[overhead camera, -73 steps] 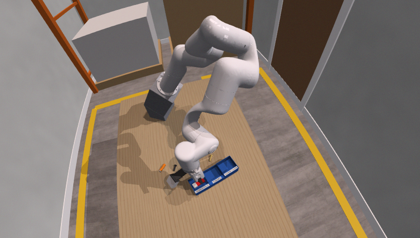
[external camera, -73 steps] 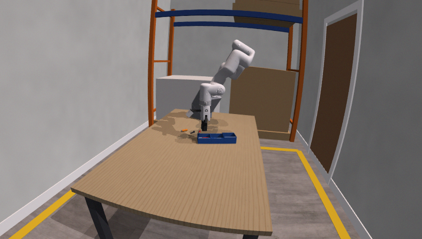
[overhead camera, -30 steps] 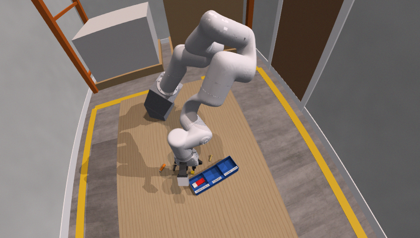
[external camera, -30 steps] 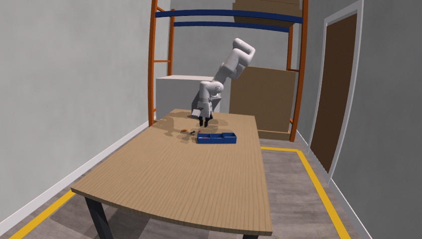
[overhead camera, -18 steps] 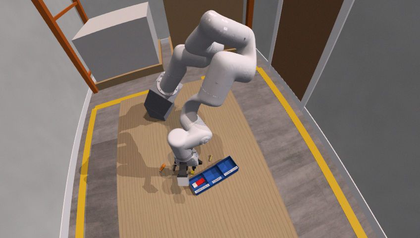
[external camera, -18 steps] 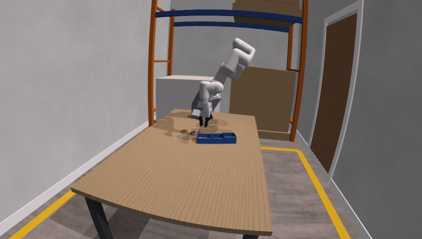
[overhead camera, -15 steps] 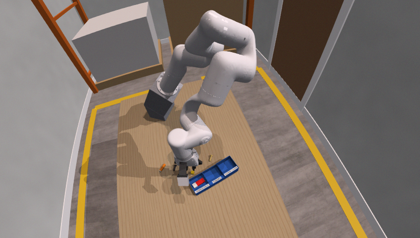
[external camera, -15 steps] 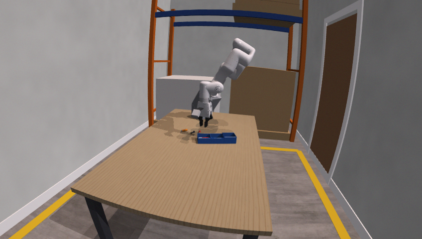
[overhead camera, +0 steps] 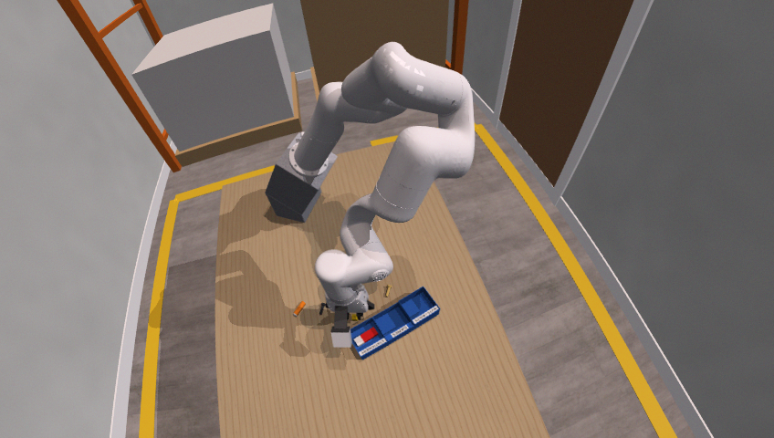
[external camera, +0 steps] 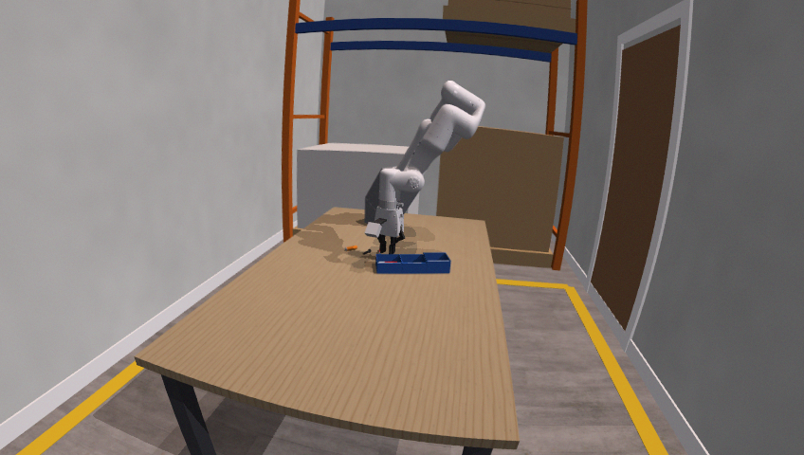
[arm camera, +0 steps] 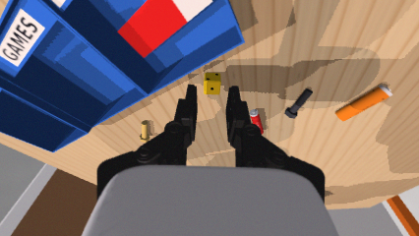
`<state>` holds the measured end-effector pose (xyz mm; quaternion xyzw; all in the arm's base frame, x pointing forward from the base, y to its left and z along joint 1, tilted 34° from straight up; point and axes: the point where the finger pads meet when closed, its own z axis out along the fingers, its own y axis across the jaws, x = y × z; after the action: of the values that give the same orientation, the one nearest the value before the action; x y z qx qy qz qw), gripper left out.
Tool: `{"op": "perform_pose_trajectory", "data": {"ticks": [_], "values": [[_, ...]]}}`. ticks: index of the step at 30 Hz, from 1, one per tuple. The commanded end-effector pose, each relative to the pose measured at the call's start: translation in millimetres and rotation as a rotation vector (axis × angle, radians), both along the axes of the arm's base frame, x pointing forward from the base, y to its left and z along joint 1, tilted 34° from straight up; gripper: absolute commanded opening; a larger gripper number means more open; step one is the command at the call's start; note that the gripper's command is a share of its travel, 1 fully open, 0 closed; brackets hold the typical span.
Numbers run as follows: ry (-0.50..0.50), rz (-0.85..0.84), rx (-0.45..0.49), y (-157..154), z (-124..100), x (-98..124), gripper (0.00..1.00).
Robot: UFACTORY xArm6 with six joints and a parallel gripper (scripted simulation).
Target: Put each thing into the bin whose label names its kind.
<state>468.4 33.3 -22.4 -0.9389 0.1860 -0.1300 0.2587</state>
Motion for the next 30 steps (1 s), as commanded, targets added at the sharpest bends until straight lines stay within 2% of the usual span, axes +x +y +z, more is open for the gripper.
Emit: {"op": "perform_pose_trajectory", "data": {"ticks": [1,13,24,25,30], "values": [[-0.004,-0.001,0.000,4.1,-7.9,5.6,0.30],[-0.004,-0.001,0.000,10.6,-20.2,10.2,0.30],[-0.004,-0.001,0.000,11.3,-21.4,10.6,0.30],[-0.004,-0.001,0.000,11.3,-21.4,10.6,0.00],[-0.004,-0.001,0.000,11.3,-21.4,10.6,0.00]]}}
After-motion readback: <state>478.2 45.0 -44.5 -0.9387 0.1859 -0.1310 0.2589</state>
